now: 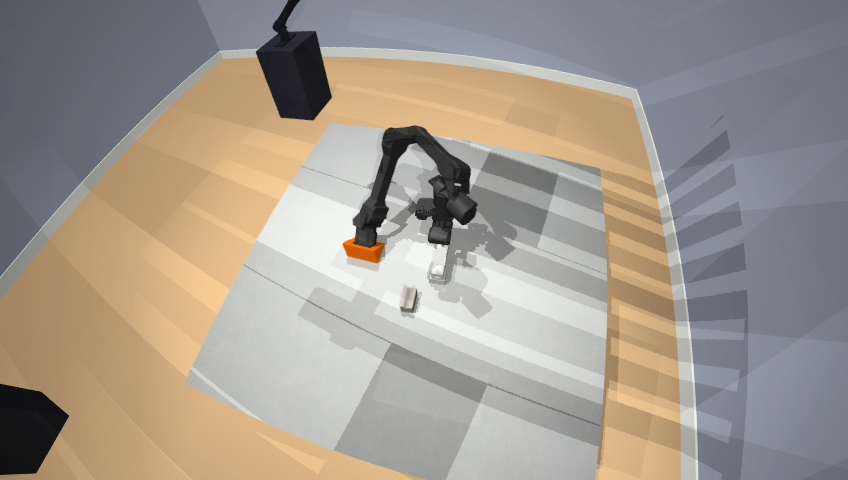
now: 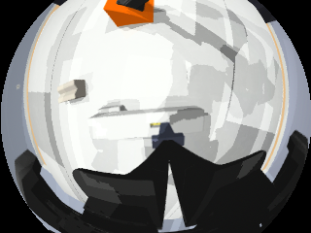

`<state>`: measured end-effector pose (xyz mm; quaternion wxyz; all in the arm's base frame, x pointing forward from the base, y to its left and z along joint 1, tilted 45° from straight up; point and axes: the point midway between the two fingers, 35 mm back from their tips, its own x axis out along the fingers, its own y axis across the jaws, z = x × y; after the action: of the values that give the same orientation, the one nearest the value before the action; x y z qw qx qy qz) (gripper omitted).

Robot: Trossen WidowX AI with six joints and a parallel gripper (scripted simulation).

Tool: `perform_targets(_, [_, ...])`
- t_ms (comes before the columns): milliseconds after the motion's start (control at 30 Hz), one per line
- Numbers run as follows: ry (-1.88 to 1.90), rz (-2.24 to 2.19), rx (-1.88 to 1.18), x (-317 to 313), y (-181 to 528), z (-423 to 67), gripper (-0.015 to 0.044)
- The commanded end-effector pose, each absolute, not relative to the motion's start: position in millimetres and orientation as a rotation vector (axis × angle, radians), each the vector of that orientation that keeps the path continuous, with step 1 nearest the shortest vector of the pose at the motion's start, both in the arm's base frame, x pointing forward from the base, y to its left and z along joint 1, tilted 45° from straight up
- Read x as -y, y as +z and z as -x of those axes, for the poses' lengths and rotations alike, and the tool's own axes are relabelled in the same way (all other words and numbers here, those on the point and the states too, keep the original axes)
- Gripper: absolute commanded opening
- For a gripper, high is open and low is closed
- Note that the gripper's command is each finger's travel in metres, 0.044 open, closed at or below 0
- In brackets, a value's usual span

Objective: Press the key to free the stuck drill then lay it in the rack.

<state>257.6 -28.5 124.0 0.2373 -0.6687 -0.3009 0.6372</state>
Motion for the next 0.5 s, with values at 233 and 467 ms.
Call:
perform_targets(233, [1.759, 1.826, 0.824, 28.4, 122.7, -252.7, 0.0])
perform_targets(467, [1.759, 1.826, 0.824, 25.4, 120.0, -254.9, 0.0])
